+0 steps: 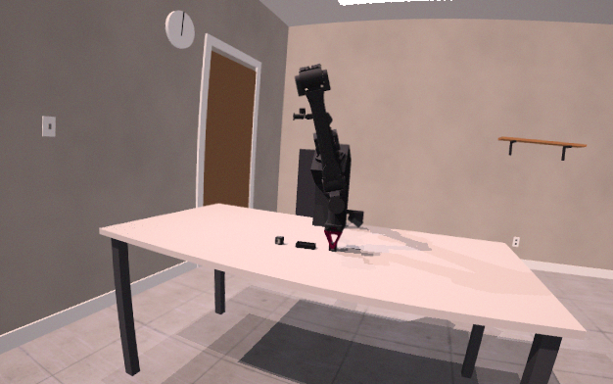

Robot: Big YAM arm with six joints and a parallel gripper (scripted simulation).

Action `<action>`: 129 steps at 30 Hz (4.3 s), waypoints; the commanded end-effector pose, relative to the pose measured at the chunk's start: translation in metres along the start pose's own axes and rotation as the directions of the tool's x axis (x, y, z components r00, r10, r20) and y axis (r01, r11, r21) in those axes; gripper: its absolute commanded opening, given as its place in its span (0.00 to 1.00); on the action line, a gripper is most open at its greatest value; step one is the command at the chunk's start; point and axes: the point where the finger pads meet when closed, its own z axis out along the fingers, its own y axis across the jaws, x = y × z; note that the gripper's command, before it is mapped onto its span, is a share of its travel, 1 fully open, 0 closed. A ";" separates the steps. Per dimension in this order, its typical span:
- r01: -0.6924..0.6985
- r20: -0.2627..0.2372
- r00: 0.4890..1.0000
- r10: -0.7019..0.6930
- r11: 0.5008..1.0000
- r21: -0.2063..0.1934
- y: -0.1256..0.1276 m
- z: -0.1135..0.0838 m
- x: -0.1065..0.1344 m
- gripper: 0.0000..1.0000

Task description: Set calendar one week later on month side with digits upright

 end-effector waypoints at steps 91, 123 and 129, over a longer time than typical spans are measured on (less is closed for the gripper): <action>0.002 -0.005 1.000 -0.002 1.000 0.009 -0.001 0.003 0.005 0.33; -0.001 0.010 1.000 0.001 1.000 -0.001 0.005 -0.041 -0.003 0.44; -0.003 0.010 1.000 0.003 1.000 0.004 0.002 -0.072 -0.003 0.44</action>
